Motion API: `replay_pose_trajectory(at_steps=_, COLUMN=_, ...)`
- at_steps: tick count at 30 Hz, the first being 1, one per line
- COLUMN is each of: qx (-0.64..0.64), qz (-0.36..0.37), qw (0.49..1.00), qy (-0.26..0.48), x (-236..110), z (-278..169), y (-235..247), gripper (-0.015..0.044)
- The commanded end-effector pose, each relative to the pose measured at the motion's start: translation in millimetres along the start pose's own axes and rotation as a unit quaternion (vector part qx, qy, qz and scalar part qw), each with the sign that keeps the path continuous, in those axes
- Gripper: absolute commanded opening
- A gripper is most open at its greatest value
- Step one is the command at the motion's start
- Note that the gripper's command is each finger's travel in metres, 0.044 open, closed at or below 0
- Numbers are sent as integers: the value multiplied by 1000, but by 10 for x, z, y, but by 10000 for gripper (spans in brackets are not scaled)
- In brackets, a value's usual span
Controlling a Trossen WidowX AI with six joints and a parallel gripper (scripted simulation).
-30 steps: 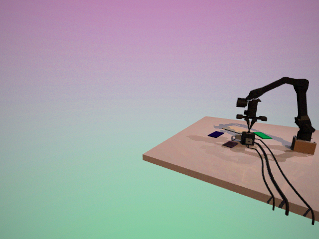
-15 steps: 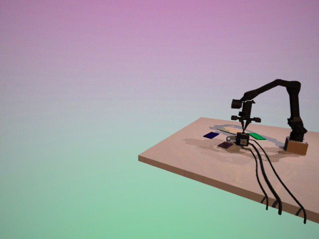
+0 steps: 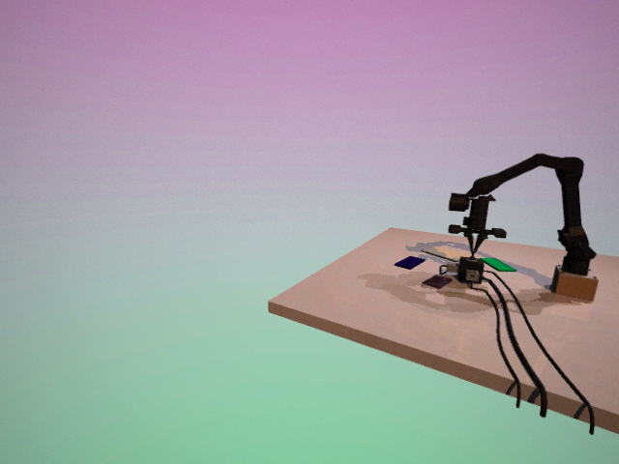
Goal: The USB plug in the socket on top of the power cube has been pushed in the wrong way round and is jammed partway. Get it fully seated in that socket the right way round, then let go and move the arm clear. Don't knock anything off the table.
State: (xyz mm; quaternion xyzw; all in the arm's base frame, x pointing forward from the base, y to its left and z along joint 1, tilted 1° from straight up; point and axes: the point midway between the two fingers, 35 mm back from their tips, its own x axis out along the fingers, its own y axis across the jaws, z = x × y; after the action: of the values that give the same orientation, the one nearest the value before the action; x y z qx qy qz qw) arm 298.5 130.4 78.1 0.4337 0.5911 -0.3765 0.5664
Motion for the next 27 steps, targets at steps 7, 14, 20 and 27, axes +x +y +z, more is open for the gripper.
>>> replay_pose_trajectory(at_steps=7, qx=2, qz=1, qw=1000, qy=2, x=17, z=-6, y=4, gripper=0)
replay_pose_trajectory(at_steps=14, qx=2, qz=1, qw=1000, qy=2, x=26, z=-5, y=4, gripper=0)
replay_pose_trajectory(at_steps=20, qx=2, qz=1, qw=1000, qy=2, x=33, z=-5, y=4, gripper=0)
replay_pose_trajectory(at_steps=27, qx=2, qz=1, qw=1000, qy=2, x=41, z=-4, y=4, gripper=0)
